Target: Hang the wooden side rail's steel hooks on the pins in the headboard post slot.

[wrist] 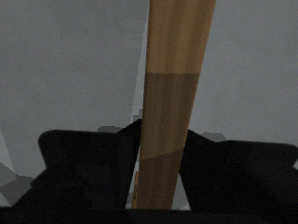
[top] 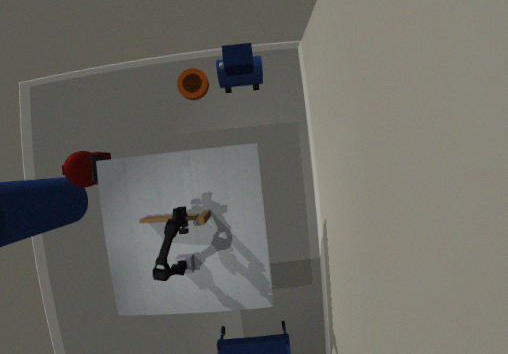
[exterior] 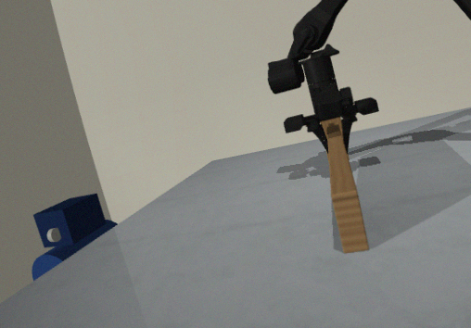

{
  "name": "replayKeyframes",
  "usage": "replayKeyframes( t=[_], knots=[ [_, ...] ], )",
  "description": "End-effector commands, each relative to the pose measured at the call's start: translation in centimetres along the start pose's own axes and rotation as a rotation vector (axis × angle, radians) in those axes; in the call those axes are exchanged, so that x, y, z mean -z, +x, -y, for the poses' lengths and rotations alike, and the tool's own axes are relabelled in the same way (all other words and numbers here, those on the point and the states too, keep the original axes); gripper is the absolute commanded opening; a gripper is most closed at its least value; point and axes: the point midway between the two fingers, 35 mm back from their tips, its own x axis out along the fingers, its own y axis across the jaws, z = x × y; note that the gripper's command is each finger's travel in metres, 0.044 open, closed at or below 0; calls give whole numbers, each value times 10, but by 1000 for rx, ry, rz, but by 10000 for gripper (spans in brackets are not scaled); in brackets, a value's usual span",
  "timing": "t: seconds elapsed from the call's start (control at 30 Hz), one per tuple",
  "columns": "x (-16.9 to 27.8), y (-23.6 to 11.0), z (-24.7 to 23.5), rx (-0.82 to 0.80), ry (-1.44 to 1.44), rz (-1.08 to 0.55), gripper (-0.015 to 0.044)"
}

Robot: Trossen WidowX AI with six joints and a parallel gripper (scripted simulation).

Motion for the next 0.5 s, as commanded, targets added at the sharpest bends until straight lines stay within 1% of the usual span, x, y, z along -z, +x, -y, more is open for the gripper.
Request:
replayKeyframes(
  t=[0.0,0.47],
  knots=[
    [2,-4,5,15,3,-2,0],
    [4,-4,6,15,3,-2,0]
  ],
)
